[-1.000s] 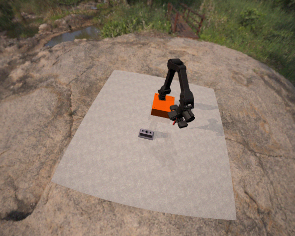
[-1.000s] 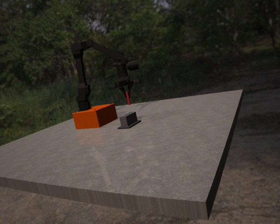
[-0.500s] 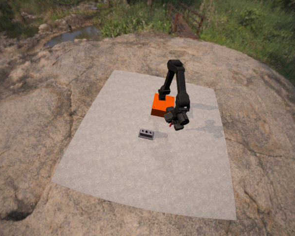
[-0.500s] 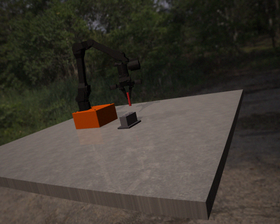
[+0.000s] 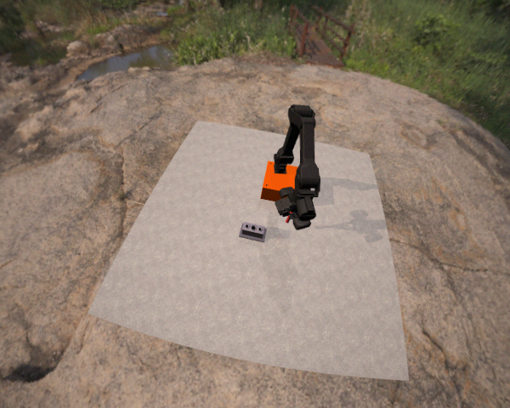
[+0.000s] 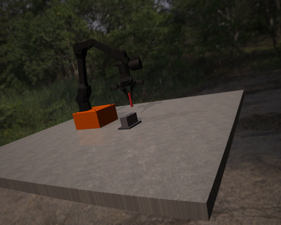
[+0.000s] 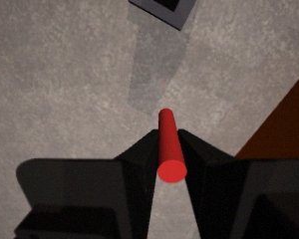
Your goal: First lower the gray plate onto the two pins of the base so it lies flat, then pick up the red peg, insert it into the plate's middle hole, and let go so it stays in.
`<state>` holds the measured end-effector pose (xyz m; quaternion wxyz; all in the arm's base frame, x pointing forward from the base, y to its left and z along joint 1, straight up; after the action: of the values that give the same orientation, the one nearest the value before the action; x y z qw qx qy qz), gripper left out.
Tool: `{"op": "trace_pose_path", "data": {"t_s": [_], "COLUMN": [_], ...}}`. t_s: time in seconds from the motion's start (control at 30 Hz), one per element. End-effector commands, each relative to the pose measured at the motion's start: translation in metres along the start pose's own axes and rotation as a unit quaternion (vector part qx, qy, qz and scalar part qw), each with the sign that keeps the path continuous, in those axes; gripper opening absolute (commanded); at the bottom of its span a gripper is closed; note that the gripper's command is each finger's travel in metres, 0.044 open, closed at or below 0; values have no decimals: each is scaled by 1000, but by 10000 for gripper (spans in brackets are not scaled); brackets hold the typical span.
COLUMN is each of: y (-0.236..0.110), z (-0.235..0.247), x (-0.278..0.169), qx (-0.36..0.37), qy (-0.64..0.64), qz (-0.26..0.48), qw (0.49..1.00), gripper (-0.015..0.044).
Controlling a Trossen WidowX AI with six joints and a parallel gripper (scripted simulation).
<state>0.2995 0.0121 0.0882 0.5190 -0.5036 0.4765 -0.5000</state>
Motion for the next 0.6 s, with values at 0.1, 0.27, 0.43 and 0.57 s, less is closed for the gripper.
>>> {"op": "trace_pose_path", "data": {"t_s": [0.1, 0.27, 0.43, 0.57], "y": [-1, -1, -2, -2], "z": [7, 10, 14, 16], "x": [20, 34, 49, 61], "qx": [3, 3, 2, 2], "qy": [2, 5, 5, 5], "qz": [-3, -4, -4, -4], "qw": [1000, 1000, 1000, 1000], "gripper": [0, 0, 0, 0]}}
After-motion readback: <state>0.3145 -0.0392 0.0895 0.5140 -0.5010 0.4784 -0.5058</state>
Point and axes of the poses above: the point midway between the two fingers, 35 mm back from their tips, its own y axis out along the fingers, its own z axis across the jaws, x = y × z, the point moved 3 cm from there along -y, back along the fingers, and after that the axes turned 14 degrees about y, right-handed, at the moved point
